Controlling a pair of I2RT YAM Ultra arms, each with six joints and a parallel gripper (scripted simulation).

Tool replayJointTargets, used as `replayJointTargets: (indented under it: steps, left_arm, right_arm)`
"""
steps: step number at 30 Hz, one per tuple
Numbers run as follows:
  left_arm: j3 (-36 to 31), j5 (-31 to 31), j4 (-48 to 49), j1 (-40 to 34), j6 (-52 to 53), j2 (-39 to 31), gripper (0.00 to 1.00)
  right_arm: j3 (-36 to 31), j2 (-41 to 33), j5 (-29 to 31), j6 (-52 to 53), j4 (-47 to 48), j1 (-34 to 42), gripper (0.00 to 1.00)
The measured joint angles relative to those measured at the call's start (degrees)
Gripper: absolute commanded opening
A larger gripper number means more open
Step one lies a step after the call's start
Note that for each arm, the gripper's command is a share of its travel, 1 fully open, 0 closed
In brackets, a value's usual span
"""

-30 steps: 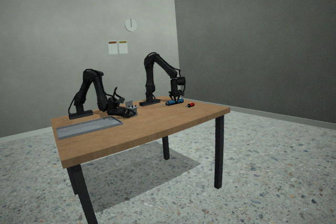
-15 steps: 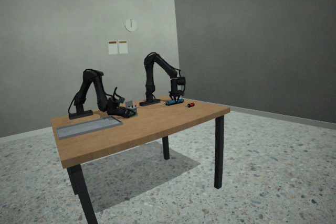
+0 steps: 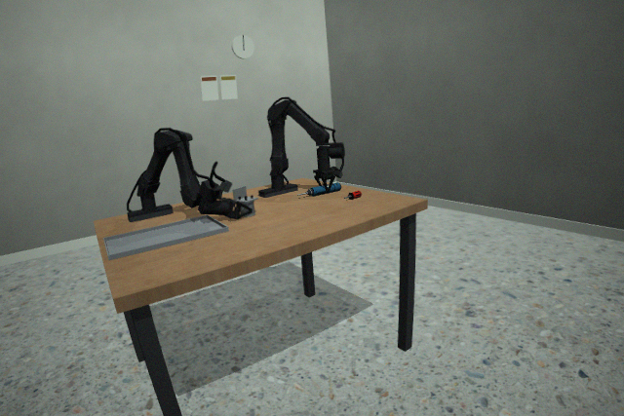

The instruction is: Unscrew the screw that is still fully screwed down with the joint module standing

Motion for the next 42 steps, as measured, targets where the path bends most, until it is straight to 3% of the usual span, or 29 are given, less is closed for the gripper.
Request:
replayJointTargets:
  steps: [42]
  left_arm:
    - [2.21, -0.13, -3.61, 0.00, -0.02, -1.49, 0.42]
  right_arm:
    - [0.00, 0.00, 0.00, 0.00, 0.00, 0.00, 0.59]
